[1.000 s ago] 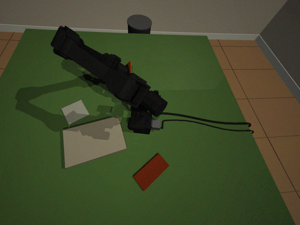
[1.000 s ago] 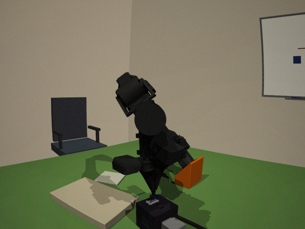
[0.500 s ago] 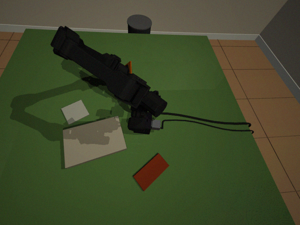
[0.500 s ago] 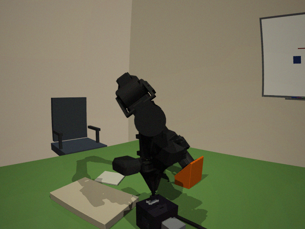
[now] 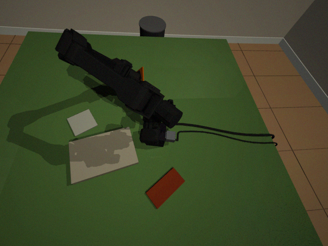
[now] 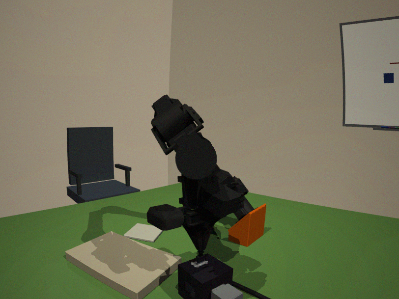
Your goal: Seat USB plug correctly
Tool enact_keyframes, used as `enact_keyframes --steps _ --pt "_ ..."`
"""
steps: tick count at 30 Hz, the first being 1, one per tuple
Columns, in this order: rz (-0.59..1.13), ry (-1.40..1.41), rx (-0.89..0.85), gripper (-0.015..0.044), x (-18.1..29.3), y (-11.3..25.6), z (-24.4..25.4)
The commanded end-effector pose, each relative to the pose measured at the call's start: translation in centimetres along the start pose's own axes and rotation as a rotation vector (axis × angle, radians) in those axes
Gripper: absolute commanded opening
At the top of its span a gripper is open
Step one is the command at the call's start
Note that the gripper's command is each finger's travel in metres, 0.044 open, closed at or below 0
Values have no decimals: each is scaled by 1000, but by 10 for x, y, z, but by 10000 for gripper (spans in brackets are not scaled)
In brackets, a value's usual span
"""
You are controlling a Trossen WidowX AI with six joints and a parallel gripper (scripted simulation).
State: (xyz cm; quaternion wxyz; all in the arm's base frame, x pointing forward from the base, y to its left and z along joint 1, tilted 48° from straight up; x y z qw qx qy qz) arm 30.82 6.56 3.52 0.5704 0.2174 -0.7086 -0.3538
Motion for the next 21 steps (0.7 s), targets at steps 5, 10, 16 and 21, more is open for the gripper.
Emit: enact_keyframes --steps 5,10,16,21 --pt "1 1 4 0 0 -1 0" --pt "1 1 4 0 0 -2 0" --pt "1 1 4 0 0 -2 0" --pt "1 1 4 0 1 -3 0"
Point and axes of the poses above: the point midway between the two fingers, 35 mm back from their tips, its own y axis back along the fingers, its own z axis across the jaws, x = y × z, the point moved 4 cm from there along y, back along the fingers, and after that the axes turned 4 degrees about y, right-handed, at the moved point
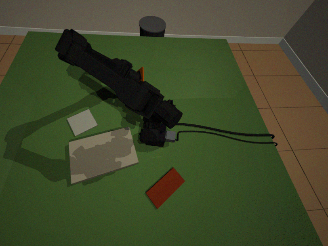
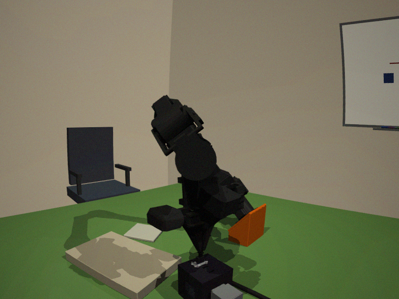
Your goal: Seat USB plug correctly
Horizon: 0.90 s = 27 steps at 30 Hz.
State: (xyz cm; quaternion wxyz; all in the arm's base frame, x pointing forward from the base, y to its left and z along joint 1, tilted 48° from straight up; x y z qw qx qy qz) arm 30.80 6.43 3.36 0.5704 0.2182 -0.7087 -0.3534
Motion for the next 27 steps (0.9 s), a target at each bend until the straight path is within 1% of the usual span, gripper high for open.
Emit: enact_keyframes --steps 1,27 --pt "2 1 2 0 1 -1 0" --pt "2 1 2 0 1 -4 0"
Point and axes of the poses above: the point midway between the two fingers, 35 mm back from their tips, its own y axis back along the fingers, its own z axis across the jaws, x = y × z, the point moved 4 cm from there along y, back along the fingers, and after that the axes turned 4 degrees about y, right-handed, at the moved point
